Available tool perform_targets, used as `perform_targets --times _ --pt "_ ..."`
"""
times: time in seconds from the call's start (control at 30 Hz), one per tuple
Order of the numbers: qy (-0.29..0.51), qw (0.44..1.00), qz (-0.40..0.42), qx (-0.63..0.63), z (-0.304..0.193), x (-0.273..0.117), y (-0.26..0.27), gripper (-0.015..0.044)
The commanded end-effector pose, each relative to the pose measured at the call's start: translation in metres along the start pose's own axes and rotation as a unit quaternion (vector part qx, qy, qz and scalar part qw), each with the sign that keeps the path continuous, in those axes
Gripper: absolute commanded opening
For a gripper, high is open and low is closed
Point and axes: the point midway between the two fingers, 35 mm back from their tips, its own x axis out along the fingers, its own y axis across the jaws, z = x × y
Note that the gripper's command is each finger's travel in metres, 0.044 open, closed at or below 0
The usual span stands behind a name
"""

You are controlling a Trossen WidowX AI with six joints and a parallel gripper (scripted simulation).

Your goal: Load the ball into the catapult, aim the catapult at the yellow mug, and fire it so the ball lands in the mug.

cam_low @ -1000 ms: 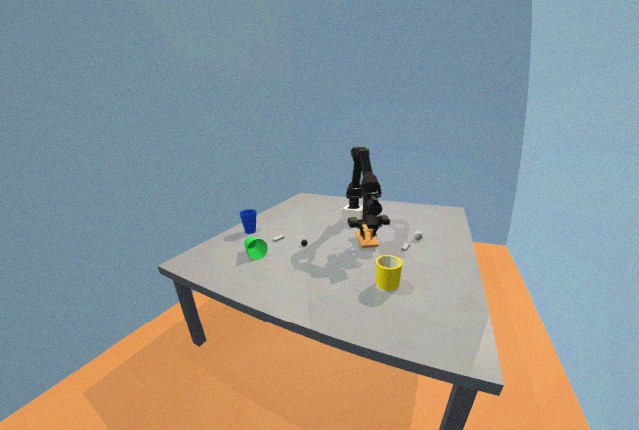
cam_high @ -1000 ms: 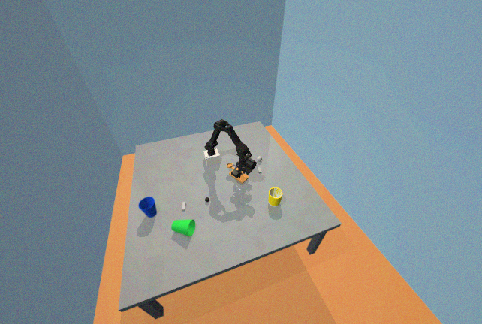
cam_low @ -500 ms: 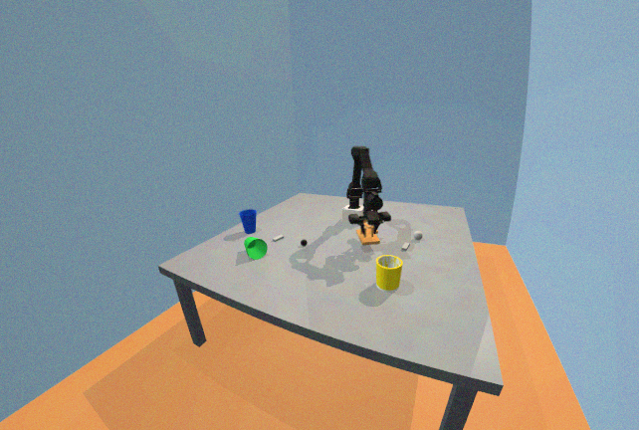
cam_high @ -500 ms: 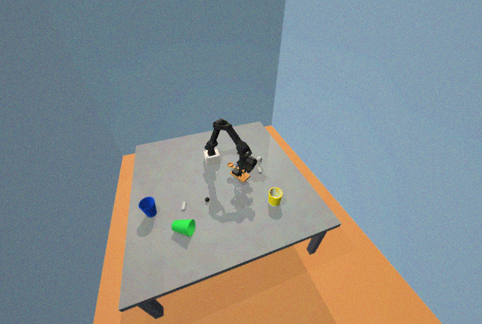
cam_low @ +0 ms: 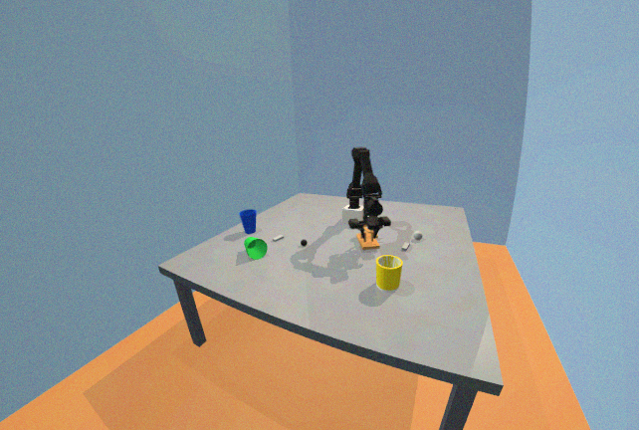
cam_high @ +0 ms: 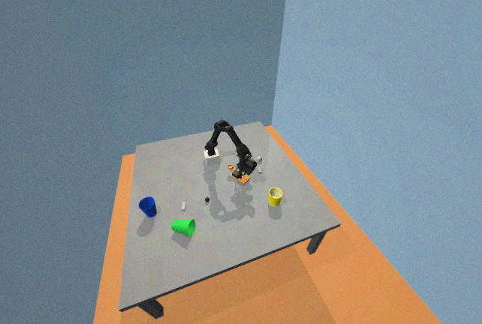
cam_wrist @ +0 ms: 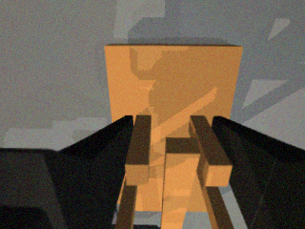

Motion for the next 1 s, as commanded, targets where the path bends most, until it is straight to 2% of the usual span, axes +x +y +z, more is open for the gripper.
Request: perform_targets --times 0.0,0.37,0.83,0.93,0.97 --pt "-0.004 1.0 0.001 -0.001 0.001 0.005 0.0 0.0" --pt "0.0 1.0 0.0 0.0 0.0 0.01 0.0 0.0" --pt "0.0 1.0 0.0 0.0 0.0 0.01 0.0 0.0368" --pt "0.0 1.0 0.0 0.0 0.003 -0.014 0.0 0.044" --pt "0.0 1.0 0.0 0.0 0.003 -0.031 0.0 0.044"
